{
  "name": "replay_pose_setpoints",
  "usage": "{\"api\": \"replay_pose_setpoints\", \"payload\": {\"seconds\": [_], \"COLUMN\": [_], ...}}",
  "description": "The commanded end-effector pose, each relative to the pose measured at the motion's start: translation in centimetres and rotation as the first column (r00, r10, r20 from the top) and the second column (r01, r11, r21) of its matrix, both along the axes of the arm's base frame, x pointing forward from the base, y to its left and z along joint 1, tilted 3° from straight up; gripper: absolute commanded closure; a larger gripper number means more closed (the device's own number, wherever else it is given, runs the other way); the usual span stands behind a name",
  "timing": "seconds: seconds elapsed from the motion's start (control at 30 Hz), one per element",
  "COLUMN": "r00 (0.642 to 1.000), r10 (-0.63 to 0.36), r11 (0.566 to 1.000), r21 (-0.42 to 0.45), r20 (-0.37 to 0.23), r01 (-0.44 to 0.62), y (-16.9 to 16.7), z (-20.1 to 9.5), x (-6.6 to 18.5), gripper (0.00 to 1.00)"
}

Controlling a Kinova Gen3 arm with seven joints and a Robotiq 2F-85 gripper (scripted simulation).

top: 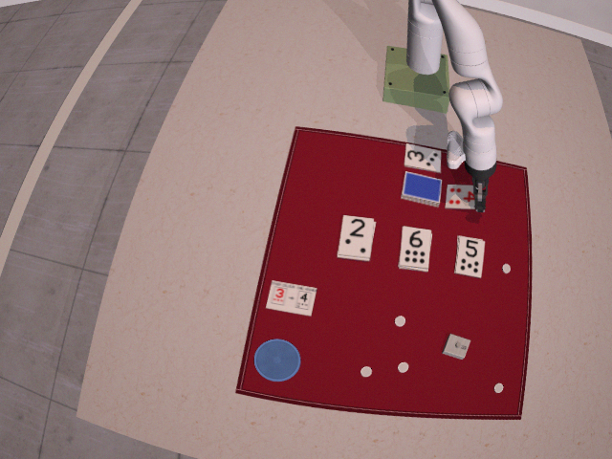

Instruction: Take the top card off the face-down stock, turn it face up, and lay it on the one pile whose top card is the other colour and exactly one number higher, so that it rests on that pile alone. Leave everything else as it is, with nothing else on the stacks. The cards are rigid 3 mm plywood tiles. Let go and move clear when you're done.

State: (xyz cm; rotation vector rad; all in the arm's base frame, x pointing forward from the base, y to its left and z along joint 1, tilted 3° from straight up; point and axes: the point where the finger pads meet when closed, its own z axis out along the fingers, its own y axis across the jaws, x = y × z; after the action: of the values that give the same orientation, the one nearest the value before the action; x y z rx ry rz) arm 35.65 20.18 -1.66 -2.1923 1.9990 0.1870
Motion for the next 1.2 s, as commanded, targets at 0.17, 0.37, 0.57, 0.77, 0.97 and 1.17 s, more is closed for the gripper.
{"api": "replay_pose_setpoints", "payload": {"seconds": [0.17, 0.37, 0.57, 0.77, 0.97, 1.17], "r00": [1.000, 1.000, 1.000, 1.000, 1.000, 1.000], "r10": [0.009, 0.008, 0.006, 0.005, 0.004, 0.004], "r11": [0.998, 0.993, 0.984, 0.975, 0.961, 0.948], "r21": [-0.064, -0.117, -0.180, -0.221, -0.277, -0.318], "r20": [0.005, 0.004, 0.009, 0.013, 0.018, 0.022], "r01": [-0.009, -0.007, -0.004, -0.002, 0.001, 0.003], "y": [1.2, 1.3, 1.5, 1.7, 1.8, 1.9], "z": [-0.3, -0.9, -1.5, -1.8, -2.3, -2.7], "x": [-0.2, -0.4, -0.4, -0.4, -0.4, -0.4], "gripper": [0.29, 0.29, 0.29, 0.29, 0.29, 0.29]}}
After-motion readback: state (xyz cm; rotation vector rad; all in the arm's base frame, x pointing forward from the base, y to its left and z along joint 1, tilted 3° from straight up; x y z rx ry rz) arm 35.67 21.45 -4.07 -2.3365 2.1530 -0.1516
